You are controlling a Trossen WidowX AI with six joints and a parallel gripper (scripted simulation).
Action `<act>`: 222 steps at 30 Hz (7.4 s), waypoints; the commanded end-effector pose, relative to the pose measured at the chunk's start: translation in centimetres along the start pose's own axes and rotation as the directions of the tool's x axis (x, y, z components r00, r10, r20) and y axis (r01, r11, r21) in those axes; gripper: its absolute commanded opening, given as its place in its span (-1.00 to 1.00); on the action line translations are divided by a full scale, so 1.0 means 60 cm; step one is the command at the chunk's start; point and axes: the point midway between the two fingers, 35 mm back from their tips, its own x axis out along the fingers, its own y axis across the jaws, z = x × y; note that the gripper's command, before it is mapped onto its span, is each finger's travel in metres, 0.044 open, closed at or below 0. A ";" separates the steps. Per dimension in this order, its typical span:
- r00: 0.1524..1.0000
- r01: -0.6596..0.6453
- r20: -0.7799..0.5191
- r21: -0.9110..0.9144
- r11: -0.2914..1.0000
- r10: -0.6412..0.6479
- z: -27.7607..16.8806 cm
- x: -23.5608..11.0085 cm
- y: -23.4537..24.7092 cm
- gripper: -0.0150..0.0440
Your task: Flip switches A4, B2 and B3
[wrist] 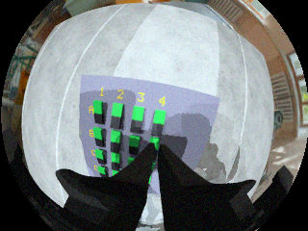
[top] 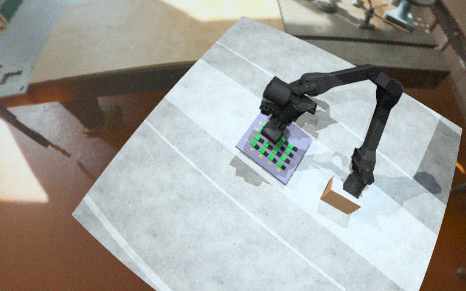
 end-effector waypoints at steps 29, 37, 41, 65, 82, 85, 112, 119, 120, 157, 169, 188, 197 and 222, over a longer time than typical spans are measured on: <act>1.000 0.014 -0.001 -0.008 1.000 -0.014 -0.010 0.076 -0.007 -0.49; 1.000 0.014 -0.001 -0.008 1.000 -0.014 -0.010 0.076 -0.007 -0.49; 1.000 0.014 -0.001 -0.008 1.000 -0.014 -0.010 0.077 -0.007 -0.49; 1.000 0.014 -0.001 -0.008 1.000 -0.014 -0.010 0.082 -0.008 -0.49; 1.000 0.014 -0.001 -0.008 1.000 -0.014 -0.010 0.086 -0.008 -0.49; 1.000 0.014 -0.001 -0.008 1.000 -0.014 -0.010 0.087 -0.008 -0.49; 1.000 0.011 -0.002 -0.008 1.000 -0.011 -0.076 0.036 0.088 -0.49; 1.000 0.011 -0.002 -0.008 1.000 -0.011 -0.077 0.052 0.088 -0.49; 1.000 0.011 -0.002 -0.008 1.000 -0.011 -0.077 0.053 0.088 -0.49; 1.000 0.012 -0.002 -0.008 1.000 -0.012 -0.078 0.078 0.087 -0.49; 1.000 0.012 -0.002 -0.008 1.000 -0.012 -0.078 0.081 0.087 -0.49; 1.000 0.012 -0.002 -0.008 1.000 -0.012 -0.078 0.085 0.087 -0.49; 1.000 0.004 -0.011 -0.006 1.000 -0.004 -0.074 0.055 0.091 -0.49; 0.998 0.012 -0.054 -0.008 1.000 -0.013 -0.042 0.045 0.041 -0.49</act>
